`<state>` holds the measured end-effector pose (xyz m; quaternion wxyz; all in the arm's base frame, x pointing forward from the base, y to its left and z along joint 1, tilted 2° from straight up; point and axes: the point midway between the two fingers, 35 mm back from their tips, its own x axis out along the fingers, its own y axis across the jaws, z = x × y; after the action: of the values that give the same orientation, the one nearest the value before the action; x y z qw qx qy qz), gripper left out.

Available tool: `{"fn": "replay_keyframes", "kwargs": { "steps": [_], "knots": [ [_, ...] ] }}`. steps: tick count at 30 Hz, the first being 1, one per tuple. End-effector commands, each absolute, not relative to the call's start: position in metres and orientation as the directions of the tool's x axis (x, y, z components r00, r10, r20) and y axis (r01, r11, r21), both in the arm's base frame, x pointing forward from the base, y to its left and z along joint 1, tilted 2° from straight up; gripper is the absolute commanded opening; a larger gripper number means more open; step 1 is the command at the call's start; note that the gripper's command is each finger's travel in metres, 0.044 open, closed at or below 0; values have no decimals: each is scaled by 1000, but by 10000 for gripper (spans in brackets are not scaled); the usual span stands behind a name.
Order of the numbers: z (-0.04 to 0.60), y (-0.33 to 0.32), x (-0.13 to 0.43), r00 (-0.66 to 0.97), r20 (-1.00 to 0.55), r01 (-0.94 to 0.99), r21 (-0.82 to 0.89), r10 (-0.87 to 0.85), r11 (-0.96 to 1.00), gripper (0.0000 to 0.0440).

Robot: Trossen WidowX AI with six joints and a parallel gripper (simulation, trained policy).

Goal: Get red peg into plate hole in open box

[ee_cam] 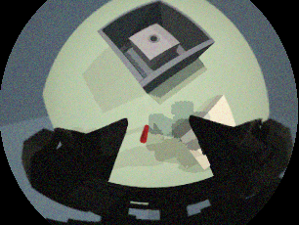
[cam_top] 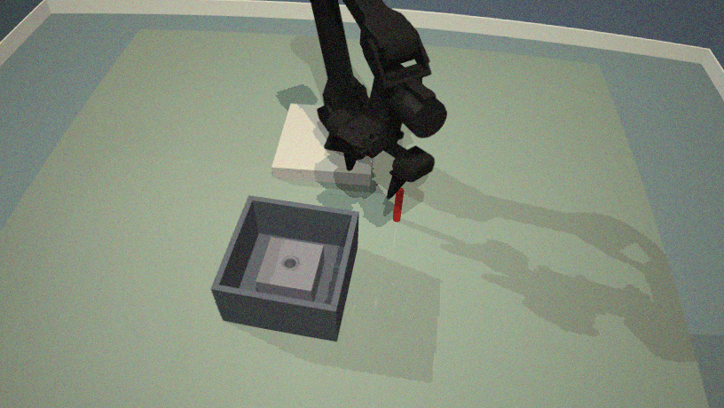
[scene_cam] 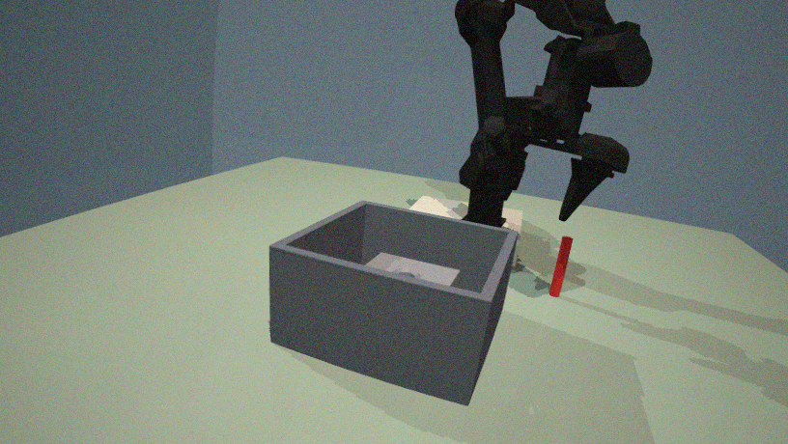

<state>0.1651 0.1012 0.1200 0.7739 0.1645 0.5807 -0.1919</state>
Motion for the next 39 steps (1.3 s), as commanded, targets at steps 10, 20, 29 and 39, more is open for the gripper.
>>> {"fn": "replay_keyframes", "kwargs": {
  "steps": [10,20,29,39],
  "knots": [
    [94,139,154,153,-987,559,55,-38,828,440],
    [52,150,157,127,-992,586,62,-16,808,440],
    [22,149,156,84,-996,600,31,-24,800,307],
    [10,144,152,19,-997,621,-46,-74,782,47]
  ]
}}
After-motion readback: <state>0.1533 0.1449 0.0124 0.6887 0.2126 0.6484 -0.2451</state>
